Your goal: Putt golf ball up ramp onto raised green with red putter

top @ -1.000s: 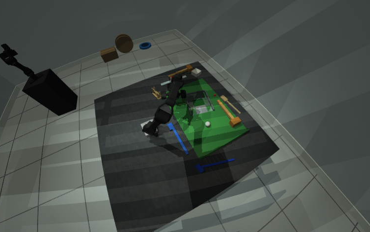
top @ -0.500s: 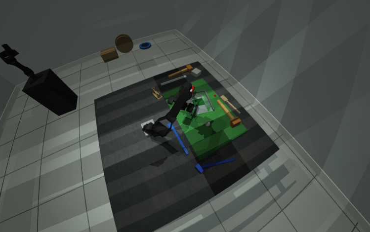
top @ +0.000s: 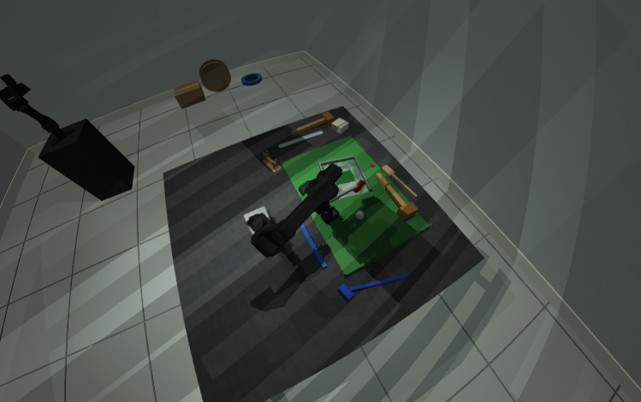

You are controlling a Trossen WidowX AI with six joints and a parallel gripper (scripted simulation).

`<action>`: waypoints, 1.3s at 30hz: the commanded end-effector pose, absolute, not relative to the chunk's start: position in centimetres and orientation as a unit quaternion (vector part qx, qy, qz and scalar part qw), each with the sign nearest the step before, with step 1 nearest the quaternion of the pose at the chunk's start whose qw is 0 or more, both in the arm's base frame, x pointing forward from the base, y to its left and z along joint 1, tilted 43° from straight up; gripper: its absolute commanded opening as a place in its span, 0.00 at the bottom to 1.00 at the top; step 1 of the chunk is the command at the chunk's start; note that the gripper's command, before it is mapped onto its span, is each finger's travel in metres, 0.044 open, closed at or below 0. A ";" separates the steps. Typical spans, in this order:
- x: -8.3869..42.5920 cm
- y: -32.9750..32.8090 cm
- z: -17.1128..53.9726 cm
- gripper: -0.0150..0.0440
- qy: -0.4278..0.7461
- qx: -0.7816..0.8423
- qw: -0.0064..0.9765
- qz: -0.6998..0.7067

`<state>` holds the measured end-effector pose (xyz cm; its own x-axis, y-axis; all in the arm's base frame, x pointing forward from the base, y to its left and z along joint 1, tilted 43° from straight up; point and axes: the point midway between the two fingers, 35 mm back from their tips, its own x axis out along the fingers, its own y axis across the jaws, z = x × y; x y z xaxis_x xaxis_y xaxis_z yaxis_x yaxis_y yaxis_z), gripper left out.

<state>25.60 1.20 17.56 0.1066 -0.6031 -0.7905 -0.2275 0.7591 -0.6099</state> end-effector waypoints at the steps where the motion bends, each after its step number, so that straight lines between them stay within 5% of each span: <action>1: 24.5 -0.7 19.2 0.25 0.637 -0.281 0.691 -0.194; 39: 23.1 -7.6 17.7 0.25 0.611 -0.204 0.701 -0.306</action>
<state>22.95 -7.30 17.97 0.0598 -0.6752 -0.7352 0.1836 0.7314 -0.6567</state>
